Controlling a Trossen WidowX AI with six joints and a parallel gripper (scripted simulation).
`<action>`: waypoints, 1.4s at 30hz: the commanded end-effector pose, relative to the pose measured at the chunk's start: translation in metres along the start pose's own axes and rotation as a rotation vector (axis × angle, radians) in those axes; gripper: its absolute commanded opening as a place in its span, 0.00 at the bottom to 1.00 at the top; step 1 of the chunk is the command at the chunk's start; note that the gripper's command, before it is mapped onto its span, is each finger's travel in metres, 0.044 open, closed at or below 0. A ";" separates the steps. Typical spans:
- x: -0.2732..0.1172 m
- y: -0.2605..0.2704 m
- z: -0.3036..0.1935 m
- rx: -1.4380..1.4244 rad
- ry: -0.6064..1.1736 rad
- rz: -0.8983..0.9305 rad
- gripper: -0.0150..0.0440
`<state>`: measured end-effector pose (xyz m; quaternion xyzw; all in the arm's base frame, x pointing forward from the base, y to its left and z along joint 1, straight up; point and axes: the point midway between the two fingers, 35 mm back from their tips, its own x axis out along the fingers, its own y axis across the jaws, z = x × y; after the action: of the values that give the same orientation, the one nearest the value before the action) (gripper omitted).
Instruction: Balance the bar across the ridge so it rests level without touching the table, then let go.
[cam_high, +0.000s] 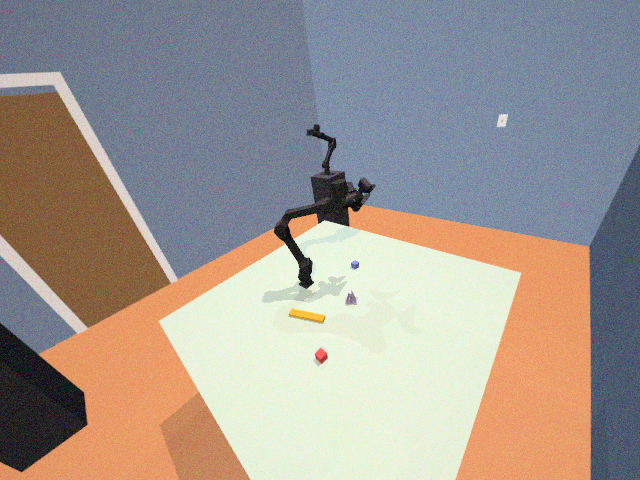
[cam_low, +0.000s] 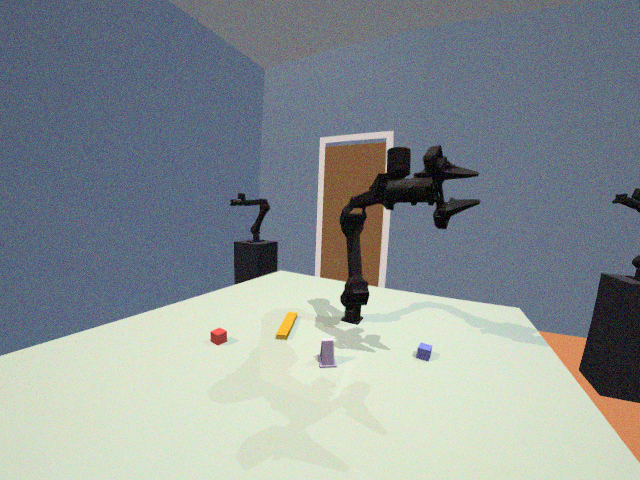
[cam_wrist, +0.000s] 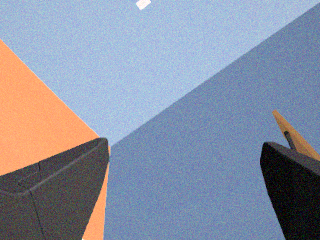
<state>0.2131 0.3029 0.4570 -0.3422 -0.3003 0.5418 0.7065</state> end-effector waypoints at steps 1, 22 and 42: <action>-0.006 -0.001 -0.033 0.028 0.104 -0.004 0.79; -0.082 0.001 -0.184 0.226 0.630 -0.046 0.79; -0.204 0.032 -0.280 0.480 1.094 -0.077 0.79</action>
<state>0.3709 0.0854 0.2721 -0.3948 0.1881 0.3282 0.8373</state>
